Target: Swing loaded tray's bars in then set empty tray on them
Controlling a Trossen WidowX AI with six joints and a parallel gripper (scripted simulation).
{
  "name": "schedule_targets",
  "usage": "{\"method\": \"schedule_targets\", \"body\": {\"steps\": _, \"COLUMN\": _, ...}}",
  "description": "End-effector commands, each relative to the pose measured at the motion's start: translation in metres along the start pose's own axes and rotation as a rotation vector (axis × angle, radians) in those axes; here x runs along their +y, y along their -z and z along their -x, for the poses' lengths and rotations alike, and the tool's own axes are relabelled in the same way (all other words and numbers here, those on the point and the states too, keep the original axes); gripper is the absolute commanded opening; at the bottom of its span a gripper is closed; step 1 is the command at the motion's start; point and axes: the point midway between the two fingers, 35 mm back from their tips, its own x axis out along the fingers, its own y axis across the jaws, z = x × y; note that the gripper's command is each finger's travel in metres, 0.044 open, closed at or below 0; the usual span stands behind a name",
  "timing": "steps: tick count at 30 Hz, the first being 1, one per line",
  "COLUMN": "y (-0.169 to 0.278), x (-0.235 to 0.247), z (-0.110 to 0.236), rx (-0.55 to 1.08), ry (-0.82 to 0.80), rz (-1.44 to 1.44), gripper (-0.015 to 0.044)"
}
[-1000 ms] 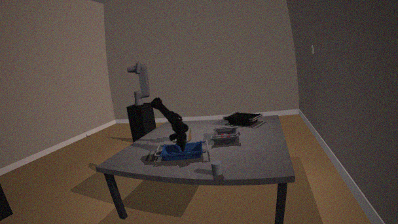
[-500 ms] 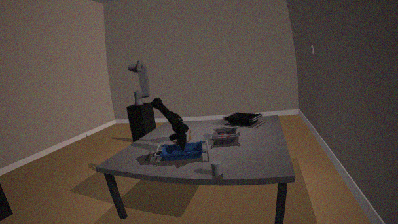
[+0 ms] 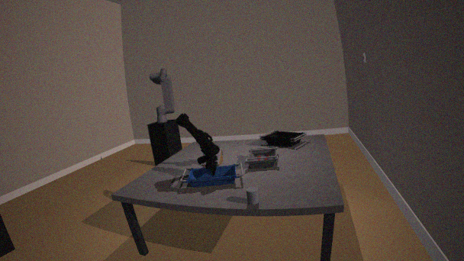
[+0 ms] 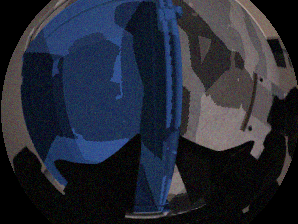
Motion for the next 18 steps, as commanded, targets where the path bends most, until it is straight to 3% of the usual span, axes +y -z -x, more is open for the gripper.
{"method": "schedule_targets", "body": {"steps": 1, "y": 0.0002, "x": -0.0017, "z": -0.0003, "rx": 0.003, "ry": 0.006, "rz": 0.006, "gripper": 0.0128}}
{"method": "schedule_targets", "body": {"steps": 18, "y": 0.0007, "x": -0.0018, "z": 0.0011, "rx": 0.003, "ry": 0.008, "rz": 0.006, "gripper": 0.0015}}
